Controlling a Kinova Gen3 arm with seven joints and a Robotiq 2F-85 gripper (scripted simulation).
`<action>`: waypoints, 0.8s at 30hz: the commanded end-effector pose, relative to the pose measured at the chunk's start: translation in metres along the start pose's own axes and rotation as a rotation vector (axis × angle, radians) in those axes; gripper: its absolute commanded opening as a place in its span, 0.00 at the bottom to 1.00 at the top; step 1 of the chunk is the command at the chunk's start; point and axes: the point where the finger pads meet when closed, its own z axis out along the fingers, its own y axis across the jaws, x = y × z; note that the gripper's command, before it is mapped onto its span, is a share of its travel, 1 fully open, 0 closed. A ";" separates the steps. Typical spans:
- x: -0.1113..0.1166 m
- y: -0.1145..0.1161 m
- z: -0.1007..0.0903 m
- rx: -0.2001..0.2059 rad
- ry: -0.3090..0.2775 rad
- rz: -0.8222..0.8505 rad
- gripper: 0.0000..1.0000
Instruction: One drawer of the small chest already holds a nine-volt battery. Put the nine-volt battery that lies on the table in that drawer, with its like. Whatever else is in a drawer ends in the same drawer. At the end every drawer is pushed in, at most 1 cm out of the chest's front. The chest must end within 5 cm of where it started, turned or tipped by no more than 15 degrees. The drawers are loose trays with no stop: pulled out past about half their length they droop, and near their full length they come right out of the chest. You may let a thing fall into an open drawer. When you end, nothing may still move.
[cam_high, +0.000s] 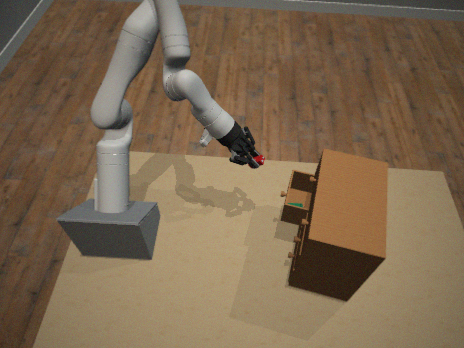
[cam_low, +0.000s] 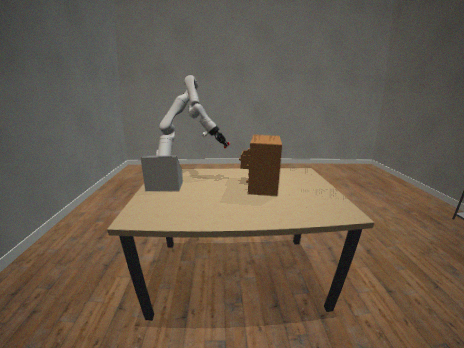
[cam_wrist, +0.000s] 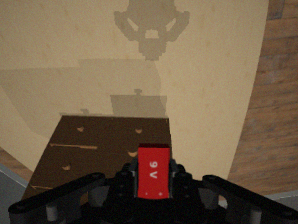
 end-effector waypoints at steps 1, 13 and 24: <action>0.005 0.000 0.001 0.001 -0.002 -0.002 0.23; 0.004 -0.001 0.000 0.007 -0.023 -0.007 0.23; 0.003 -0.001 0.001 0.007 -0.025 -0.004 0.23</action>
